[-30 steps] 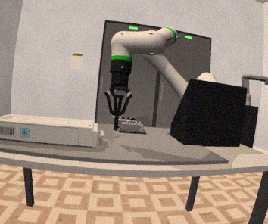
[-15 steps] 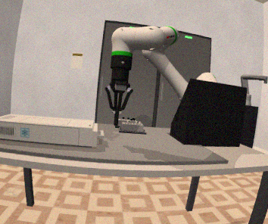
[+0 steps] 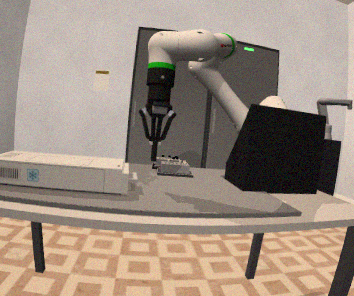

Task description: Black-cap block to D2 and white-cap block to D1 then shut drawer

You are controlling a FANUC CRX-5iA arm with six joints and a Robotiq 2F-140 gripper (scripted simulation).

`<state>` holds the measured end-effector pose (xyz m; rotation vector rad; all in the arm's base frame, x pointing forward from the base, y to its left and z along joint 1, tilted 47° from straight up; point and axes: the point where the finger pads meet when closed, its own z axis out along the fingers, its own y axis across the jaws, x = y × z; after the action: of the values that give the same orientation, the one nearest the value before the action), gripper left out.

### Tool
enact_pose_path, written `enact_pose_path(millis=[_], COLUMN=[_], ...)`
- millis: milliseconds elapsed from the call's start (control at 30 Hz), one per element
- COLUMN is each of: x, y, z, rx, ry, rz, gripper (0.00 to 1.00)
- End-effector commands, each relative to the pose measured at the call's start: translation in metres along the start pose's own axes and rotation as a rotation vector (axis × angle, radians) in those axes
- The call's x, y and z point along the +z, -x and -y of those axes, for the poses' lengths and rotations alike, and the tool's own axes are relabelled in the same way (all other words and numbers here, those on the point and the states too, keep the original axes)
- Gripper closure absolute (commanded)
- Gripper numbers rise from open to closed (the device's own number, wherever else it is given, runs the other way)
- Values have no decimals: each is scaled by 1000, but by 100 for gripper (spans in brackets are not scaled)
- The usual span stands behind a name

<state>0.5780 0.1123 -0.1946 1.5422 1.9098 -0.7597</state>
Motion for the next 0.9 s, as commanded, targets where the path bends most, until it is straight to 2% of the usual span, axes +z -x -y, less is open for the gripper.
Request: enact_pose_path(millis=[0,567,867], x=[-4,-24,-26], y=[0,0,0], z=[-1,-1,-1], rx=[0,0,0], ry=[2,2,2], rz=[-1,-1,-1], gripper=[90,90,90])
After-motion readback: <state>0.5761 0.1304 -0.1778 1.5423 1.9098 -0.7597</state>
